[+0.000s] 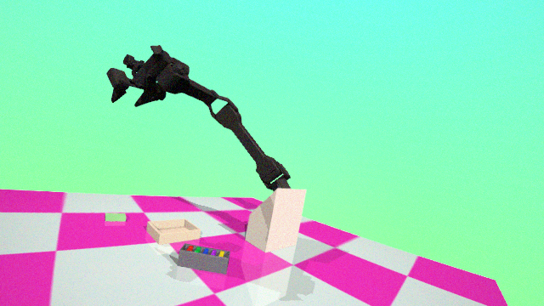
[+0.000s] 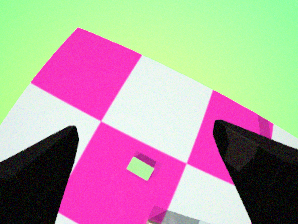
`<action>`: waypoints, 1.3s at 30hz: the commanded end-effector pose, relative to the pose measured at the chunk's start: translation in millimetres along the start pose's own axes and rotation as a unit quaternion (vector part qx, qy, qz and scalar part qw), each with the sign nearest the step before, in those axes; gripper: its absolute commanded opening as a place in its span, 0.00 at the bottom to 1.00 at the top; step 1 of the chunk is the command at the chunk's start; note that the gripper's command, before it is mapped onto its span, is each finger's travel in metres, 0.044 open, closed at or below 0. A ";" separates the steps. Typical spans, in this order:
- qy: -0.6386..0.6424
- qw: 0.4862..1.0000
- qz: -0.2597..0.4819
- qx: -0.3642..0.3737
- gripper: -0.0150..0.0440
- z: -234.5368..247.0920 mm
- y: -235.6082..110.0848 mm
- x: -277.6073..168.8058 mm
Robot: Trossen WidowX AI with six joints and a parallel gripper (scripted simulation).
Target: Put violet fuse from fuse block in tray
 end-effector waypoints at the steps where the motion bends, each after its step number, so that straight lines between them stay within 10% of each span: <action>1: -0.003 1.000 -0.003 -0.001 0.89 1.0 -0.1 -0.5; 13: -0.201 0.973 -0.111 0.027 0.38 79.4 -9.4 -41.0; 26: -0.466 0.850 -0.160 0.189 0.38 167.9 -26.7 -168.1; 39: -0.667 0.660 -0.036 0.345 0.38 159.8 -38.8 -323.1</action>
Point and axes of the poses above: the point midway between the two fingers, 35 mm back from their tips, its own y axis out along the fingers, its own z axis across the jaws, x = y × z, the point moved 10 cm from there along -y, back along the fingers, and after that the axes turned 14 degrees about -y, right-handed, at the moved point
